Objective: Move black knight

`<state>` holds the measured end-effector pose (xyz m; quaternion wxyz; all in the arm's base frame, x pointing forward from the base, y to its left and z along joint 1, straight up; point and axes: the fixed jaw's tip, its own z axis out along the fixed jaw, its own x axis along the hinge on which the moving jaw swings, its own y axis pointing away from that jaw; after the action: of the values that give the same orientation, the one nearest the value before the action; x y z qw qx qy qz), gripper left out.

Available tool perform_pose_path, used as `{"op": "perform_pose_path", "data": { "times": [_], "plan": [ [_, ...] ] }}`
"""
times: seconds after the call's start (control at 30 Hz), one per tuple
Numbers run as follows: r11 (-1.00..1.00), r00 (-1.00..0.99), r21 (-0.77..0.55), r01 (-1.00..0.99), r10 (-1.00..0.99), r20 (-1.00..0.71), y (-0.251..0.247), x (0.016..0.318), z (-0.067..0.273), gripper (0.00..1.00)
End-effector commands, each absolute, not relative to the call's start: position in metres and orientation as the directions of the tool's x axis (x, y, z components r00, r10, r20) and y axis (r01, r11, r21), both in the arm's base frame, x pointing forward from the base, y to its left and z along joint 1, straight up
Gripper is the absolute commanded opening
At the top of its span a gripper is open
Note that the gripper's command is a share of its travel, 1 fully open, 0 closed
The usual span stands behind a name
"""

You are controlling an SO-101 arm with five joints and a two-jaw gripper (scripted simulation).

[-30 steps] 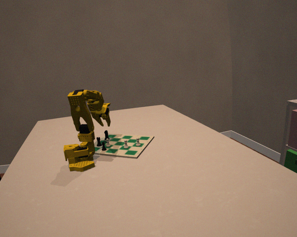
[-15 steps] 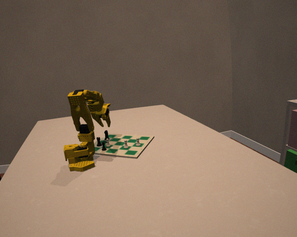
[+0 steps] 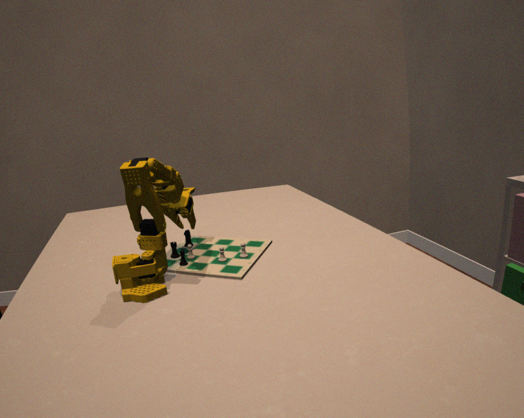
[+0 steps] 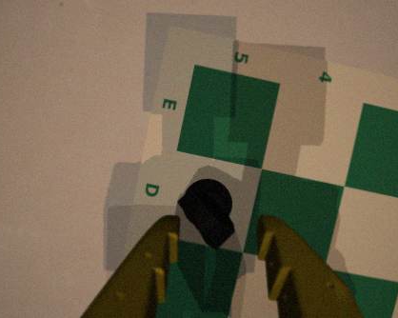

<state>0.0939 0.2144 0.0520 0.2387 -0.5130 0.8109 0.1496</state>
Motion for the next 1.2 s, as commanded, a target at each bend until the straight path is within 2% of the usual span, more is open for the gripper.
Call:
{"op": "perform_pose_path", "data": {
  "times": [0.0, 1.17],
  "plan": [
    [0.430, -0.369, 0.003, -0.903, -0.770, -0.521, 0.213, 0.091, 0.041, 0.13],
    [0.430, -0.369, 0.004, -0.903, -0.770, -0.520, 0.210, 0.090, 0.018, 0.13]
  ]
}}
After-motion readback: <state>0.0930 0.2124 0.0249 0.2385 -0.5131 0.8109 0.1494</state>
